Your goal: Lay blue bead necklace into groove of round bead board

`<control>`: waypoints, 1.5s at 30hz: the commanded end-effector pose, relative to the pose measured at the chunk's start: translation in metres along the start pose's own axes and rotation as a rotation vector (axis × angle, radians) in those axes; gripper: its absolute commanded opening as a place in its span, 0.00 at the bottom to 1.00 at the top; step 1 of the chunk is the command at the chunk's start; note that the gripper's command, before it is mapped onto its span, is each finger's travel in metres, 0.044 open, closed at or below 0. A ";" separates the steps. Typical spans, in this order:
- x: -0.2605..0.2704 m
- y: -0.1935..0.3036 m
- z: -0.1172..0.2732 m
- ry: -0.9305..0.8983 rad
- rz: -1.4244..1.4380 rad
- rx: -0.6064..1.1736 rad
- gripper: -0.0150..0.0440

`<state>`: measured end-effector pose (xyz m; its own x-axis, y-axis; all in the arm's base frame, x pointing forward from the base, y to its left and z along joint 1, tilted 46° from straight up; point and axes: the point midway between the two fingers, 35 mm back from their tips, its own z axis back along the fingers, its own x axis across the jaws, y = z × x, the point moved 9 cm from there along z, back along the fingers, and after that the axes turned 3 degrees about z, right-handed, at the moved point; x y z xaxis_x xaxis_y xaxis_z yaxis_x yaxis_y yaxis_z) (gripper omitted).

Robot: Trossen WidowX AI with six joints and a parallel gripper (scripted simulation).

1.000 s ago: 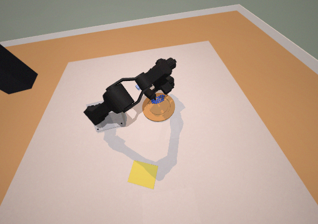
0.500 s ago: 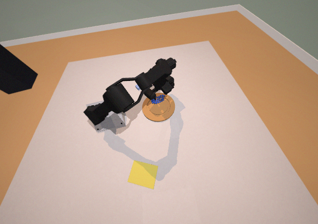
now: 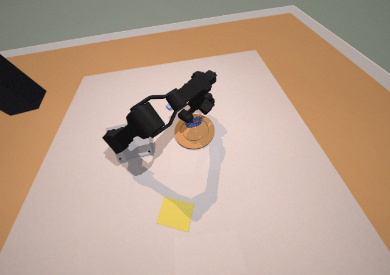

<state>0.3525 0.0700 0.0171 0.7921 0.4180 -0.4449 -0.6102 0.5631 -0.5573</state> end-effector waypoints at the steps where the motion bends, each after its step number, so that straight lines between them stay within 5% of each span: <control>1: 0.006 -0.005 0.007 -0.003 0.291 0.003 0.73; 8: 0.016 -0.014 0.021 -0.005 0.890 0.002 0.46; 45: 0.017 -0.015 -0.001 -0.009 0.900 -0.002 0.46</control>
<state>0.3768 0.0736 0.0234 0.0218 0.7107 -0.7031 -0.9998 0.0178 -0.0130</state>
